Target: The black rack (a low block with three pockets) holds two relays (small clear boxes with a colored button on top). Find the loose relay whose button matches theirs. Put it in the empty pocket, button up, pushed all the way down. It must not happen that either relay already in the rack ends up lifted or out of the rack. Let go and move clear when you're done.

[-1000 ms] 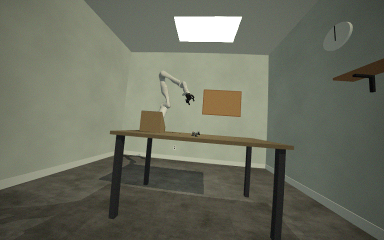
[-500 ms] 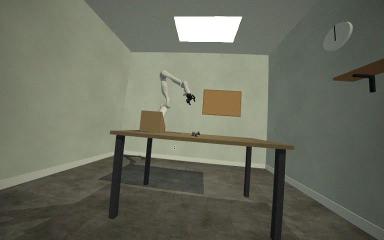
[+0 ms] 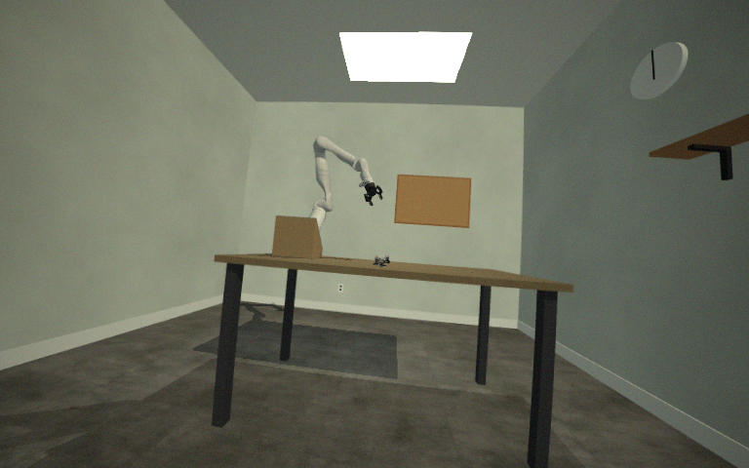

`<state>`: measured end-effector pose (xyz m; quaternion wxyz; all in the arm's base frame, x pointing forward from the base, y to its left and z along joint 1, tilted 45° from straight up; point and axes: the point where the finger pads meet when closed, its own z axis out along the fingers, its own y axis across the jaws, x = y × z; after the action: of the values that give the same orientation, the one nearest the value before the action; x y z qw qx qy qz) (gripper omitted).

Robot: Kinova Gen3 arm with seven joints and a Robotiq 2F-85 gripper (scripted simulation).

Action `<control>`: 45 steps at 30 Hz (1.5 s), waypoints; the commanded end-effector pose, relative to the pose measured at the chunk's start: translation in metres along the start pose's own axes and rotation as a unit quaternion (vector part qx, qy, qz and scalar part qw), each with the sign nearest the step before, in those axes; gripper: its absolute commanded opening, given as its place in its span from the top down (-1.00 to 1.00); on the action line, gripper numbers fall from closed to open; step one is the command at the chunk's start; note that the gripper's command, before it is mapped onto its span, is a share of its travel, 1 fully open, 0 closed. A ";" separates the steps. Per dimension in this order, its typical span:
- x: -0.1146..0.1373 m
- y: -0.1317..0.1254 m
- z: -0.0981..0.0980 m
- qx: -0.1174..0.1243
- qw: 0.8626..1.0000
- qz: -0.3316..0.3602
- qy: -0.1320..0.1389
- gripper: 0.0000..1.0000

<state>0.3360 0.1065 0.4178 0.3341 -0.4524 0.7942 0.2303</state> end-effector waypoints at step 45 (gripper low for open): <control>-0.003 -0.030 0.046 -0.046 0.998 -0.048 -0.018 -1.00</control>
<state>0.3674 0.1209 0.3919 0.3329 -0.4934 0.7625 0.2537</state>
